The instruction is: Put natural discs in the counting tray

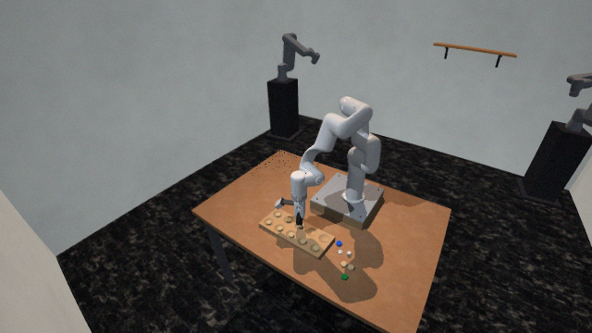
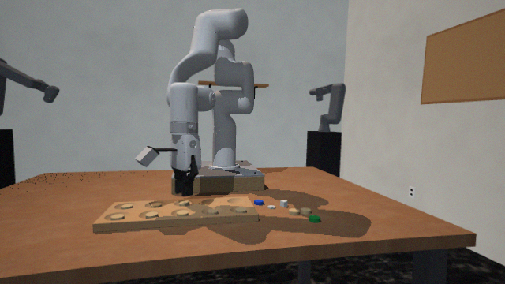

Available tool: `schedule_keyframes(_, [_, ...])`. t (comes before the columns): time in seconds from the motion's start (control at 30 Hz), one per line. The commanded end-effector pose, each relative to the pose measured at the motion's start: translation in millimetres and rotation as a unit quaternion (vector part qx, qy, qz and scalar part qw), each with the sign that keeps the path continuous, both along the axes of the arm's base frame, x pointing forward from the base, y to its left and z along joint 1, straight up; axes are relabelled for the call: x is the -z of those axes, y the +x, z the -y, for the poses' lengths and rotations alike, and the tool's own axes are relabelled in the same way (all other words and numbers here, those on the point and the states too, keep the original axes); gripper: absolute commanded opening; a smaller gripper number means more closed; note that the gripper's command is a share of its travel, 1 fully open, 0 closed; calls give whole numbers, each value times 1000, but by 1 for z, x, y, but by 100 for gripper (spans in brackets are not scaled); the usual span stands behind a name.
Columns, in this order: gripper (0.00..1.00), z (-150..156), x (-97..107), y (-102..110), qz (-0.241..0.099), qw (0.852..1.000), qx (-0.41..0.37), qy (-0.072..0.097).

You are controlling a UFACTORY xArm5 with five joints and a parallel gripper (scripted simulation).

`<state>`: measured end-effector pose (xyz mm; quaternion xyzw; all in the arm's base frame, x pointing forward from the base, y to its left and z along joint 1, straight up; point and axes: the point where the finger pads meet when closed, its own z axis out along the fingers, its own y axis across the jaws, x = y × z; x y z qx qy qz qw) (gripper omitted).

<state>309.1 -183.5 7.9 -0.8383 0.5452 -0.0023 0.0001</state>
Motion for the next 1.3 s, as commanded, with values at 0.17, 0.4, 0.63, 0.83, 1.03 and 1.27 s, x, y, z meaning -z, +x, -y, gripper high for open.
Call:
schedule_keyframes(0.17, [33, 0, -70, -1, -1, 1000, 0, 0])
schedule_keyframes(0.4, [47, -1, -73, -1, -1, 1000, 0, 0])
schedule_keyframes(0.63, [47, -1, -73, -1, -1, 1000, 0, 0])
schedule_keyframes(0.83, [47, -1, -73, -1, -1, 1000, 0, 0])
schedule_keyframes(1.03, [47, -1, -73, -1, -1, 1000, 0, 0])
schedule_keyframes(1.27, [47, -1, -73, -1, -1, 1000, 0, 0])
